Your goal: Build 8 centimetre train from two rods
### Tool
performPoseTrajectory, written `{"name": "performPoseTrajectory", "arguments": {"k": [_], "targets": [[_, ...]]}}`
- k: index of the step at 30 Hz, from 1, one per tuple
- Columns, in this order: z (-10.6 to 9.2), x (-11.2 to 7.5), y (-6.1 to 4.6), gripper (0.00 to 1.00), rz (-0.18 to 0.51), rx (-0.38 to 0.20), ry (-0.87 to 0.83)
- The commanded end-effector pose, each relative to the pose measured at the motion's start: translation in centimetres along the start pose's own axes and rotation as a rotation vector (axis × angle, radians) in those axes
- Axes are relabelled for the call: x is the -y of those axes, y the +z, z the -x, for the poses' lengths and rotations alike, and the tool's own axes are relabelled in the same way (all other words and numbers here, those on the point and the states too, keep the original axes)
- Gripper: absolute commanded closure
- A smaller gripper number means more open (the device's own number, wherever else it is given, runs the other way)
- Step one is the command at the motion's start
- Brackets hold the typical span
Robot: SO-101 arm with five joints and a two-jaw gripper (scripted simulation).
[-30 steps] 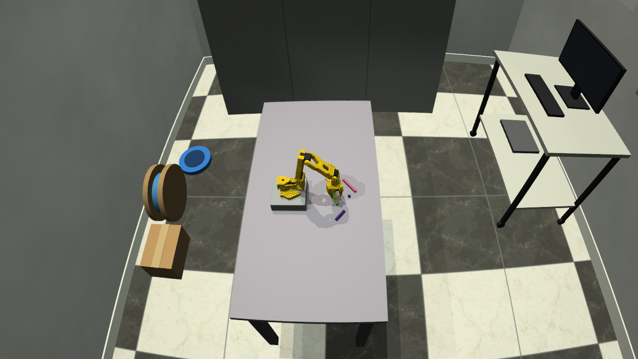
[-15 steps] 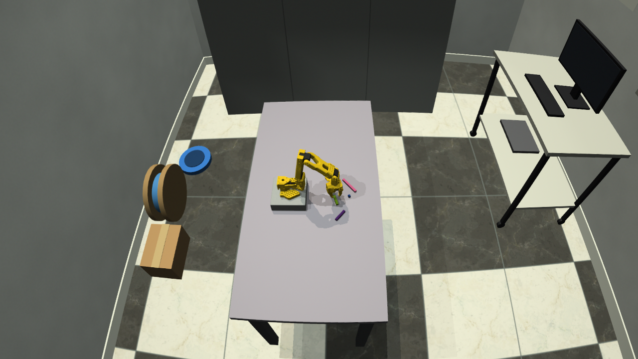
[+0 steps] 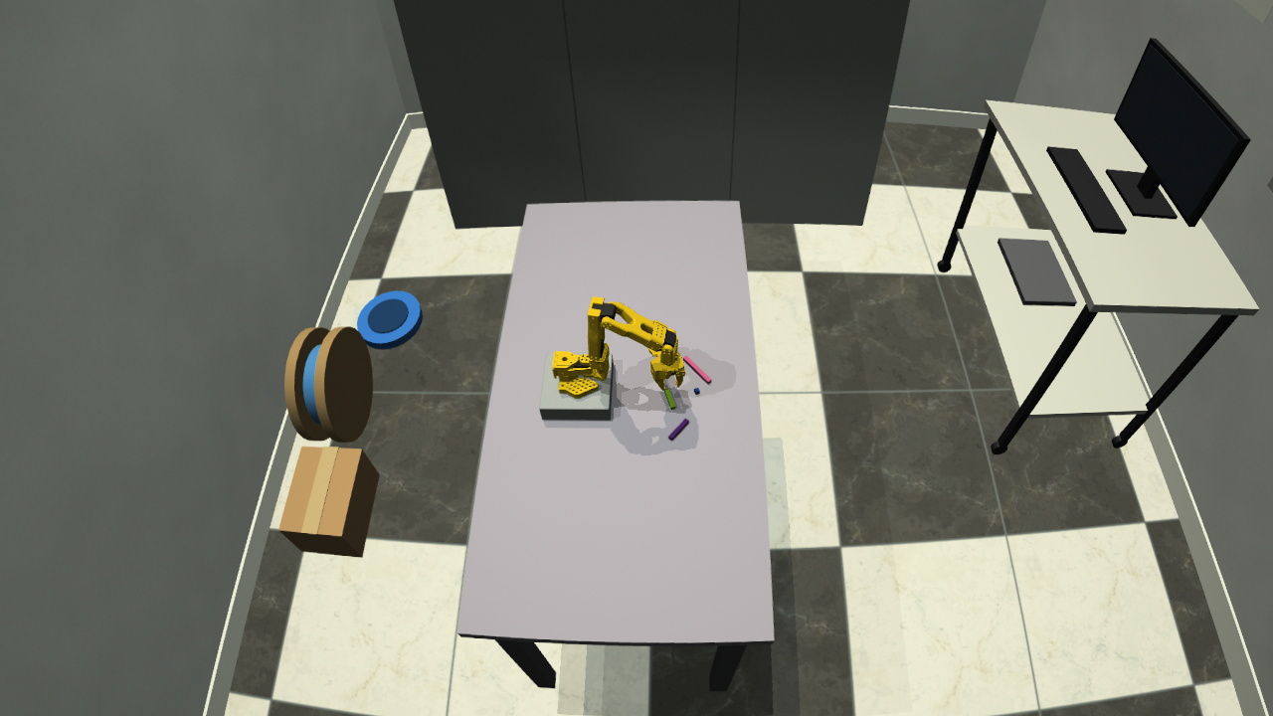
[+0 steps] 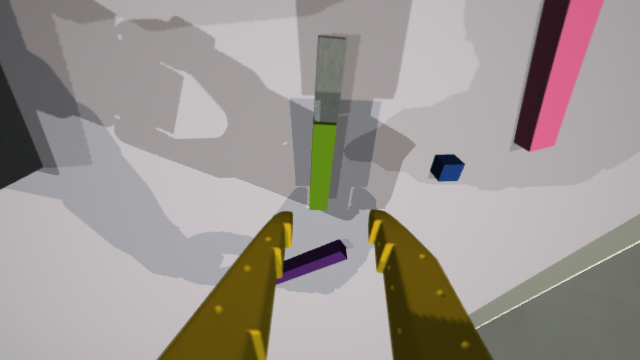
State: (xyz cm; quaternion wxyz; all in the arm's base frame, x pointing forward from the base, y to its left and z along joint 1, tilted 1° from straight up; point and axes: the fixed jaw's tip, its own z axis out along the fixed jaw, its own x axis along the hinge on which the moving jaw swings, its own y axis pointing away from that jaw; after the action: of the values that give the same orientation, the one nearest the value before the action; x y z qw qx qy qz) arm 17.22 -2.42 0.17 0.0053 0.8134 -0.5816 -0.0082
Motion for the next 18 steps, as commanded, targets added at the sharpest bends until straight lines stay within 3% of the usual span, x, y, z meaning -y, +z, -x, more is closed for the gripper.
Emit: {"name": "performPoseTrajectory", "arguments": {"k": [1, 18], "targets": [[-0.28, 0.19, -1.01, 0.83, -0.019, -0.008, 0.002], [-0.27, 0.15, -1.5, 0.83, -0.019, -0.008, 0.002]]}}
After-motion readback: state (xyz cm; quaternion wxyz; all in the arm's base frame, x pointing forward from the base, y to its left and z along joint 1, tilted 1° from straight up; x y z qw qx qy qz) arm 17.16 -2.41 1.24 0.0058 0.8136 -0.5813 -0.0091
